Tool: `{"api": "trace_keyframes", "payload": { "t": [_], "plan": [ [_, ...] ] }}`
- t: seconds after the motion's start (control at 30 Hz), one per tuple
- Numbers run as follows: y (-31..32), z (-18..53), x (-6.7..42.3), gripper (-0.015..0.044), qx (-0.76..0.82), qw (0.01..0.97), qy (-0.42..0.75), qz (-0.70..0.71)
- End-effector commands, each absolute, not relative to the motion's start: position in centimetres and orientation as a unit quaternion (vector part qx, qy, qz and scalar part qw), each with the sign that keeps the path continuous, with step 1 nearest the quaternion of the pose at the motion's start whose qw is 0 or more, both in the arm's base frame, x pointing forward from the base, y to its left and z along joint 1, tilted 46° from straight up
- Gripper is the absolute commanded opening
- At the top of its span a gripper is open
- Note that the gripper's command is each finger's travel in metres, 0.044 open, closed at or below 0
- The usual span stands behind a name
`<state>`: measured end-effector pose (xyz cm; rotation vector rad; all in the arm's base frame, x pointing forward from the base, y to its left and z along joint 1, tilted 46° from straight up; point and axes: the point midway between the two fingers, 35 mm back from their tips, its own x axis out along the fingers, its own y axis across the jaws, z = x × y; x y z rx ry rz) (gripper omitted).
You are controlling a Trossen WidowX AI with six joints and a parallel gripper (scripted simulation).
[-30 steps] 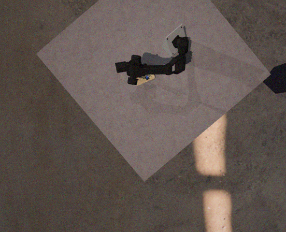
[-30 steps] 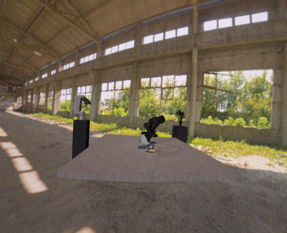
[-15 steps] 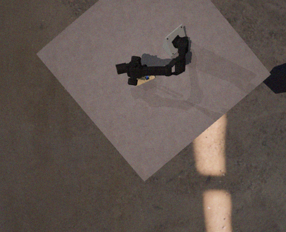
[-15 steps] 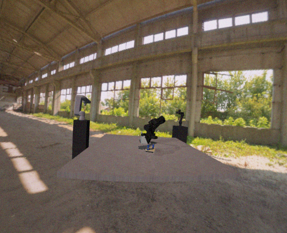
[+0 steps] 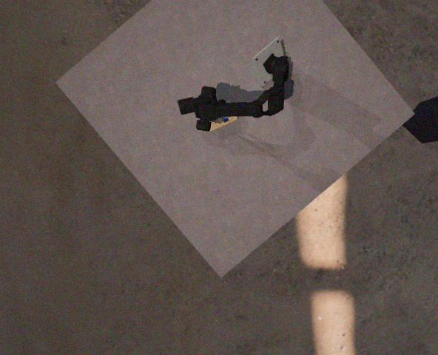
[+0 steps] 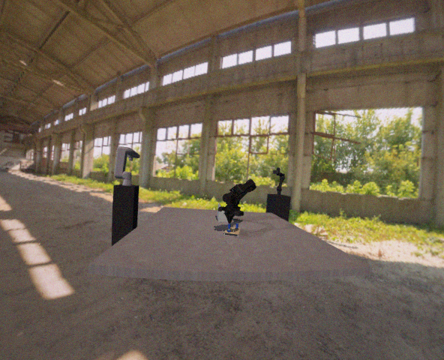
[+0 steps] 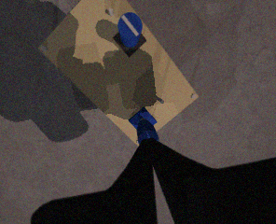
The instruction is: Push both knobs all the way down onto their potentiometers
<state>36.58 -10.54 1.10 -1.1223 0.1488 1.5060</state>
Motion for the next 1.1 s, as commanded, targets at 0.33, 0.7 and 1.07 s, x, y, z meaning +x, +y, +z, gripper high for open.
{"api": "trace_keyframes", "payload": {
  "t": [0.33,0.7,1.07],
  "plan": [
    [-10.22,0.91,36.71,0.0000,-0.481,0.590,0.063,0.645],
    [-10.15,0.83,36.73,0.0000,-0.481,0.590,0.063,0.645],
    [-10.16,0.85,36.72,0.0000,-0.481,0.590,0.063,0.645]
  ]
}}
